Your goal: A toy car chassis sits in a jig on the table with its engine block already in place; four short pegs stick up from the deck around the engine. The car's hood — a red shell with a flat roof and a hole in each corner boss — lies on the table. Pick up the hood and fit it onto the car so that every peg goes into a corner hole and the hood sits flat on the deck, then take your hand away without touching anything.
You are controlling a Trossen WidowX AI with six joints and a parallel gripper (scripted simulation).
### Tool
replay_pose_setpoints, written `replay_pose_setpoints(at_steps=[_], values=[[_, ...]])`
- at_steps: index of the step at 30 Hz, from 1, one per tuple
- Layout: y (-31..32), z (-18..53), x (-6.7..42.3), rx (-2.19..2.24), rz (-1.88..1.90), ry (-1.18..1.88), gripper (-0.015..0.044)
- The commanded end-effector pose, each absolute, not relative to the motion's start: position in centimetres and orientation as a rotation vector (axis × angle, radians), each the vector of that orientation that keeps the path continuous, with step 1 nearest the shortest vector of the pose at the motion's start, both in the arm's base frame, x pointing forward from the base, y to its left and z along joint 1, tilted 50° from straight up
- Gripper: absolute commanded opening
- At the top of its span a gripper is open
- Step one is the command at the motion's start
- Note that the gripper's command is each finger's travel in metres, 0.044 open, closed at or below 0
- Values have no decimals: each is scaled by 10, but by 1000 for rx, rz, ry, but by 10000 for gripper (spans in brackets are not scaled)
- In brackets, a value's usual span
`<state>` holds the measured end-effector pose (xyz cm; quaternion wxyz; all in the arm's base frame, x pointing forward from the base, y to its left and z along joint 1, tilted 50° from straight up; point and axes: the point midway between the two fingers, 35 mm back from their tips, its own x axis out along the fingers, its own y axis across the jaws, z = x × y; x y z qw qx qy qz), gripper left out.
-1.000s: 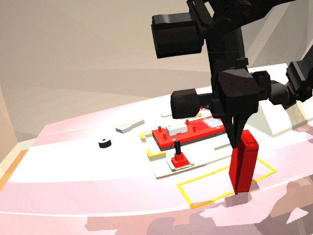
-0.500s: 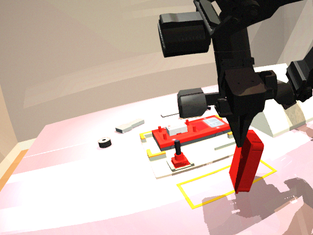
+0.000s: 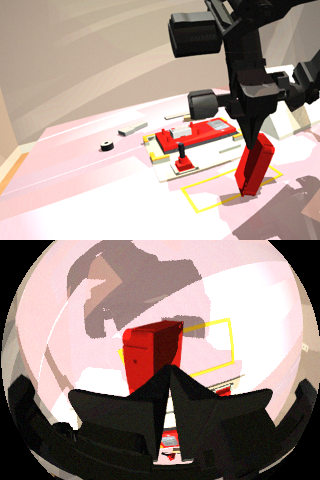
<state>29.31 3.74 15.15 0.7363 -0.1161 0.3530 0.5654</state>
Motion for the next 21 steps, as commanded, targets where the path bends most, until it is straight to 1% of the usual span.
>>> replay_pose_setpoints(at_steps=[1, 9, 17, 21], values=[[39, 152, 290, -247, 1241, 776, 0], [36, 156, 287, -244, 1232, 777, 0], [-15, 199, 279, -216, 1130, 792, 0], [-21, 203, 277, -213, 1119, 793, 0]])
